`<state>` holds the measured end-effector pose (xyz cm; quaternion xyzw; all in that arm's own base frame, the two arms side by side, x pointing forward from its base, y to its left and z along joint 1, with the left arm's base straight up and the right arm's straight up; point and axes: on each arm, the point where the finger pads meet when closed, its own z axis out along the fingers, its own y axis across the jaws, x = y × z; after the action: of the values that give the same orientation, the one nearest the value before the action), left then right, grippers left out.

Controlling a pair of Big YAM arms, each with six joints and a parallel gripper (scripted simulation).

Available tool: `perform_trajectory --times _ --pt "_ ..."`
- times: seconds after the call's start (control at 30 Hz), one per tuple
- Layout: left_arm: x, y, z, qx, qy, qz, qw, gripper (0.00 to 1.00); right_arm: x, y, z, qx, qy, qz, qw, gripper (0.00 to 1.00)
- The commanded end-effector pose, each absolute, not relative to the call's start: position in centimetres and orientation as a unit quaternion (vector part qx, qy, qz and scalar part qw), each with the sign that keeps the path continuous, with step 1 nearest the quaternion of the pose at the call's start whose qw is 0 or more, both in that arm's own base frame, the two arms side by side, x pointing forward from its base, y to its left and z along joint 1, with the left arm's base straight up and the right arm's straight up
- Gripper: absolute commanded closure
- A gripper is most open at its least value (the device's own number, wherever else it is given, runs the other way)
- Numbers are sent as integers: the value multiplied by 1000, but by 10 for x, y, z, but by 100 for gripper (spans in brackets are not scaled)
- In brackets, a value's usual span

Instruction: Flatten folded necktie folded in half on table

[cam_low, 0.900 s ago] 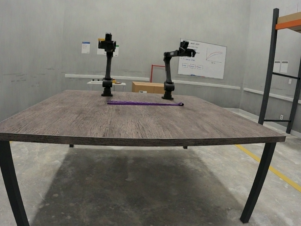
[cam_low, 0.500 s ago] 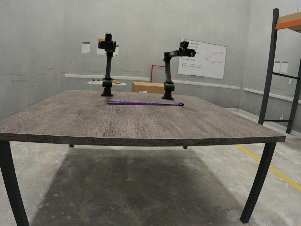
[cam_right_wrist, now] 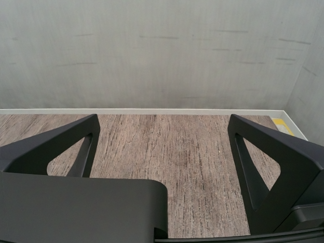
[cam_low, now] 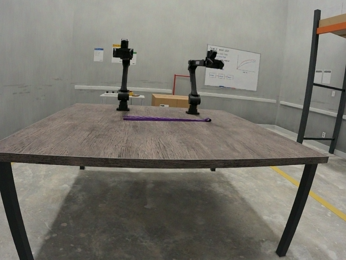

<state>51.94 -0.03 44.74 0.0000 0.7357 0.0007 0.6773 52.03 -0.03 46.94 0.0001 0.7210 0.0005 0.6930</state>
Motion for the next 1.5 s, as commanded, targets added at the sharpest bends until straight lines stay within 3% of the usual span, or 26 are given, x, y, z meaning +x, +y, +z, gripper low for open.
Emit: perform_trajectory --times 0.0,1.47 --pt "513 1 463 -1 728 1 686 12 521 0 481 0 714 1 700 0" --pt "416 13 254 -19 861 7 508 52 521 0 481 0 714 1 700 0"
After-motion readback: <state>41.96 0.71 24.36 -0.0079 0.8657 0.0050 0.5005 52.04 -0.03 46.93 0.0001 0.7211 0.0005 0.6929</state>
